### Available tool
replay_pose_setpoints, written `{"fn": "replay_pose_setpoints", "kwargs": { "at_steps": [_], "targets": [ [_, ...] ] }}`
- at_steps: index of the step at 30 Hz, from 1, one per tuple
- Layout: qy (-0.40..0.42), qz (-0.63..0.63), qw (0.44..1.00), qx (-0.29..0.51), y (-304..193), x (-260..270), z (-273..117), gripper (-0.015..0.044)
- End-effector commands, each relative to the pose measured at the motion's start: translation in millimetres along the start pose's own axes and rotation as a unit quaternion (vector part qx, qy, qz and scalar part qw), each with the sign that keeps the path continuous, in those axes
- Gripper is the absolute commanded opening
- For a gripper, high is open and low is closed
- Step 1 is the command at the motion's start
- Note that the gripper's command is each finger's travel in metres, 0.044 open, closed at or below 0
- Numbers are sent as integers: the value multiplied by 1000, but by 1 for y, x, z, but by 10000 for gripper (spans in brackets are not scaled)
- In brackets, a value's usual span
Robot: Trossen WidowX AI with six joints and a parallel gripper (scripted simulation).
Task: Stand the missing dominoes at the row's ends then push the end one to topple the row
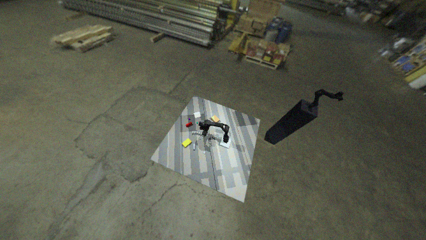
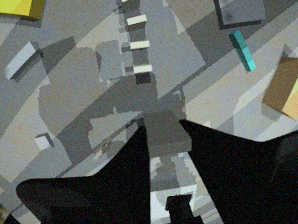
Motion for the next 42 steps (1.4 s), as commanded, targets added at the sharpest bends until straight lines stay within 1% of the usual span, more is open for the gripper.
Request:
{"fn": "replay_pose_setpoints", "kwargs": {
  "at_steps": [1,14,28,42],
  "targets": [
    [0,4,1000,-1,2,5,6,107],
    [0,4,1000,-1,8,7,66,107],
    [0,4,1000,-1,1,5,128,107],
    [0,4,1000,-1,1,4,131,107]
  ]
}}
Point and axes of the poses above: the point midway between the two fingers, 35 mm back from their tips, its own z axis out along the fingers, its own x axis across the jaws, y = z × x, the point moved 3 cm from there along -z, back along the fingers, and after that the axes turned 12 degrees about z, right-handed, at the moved point
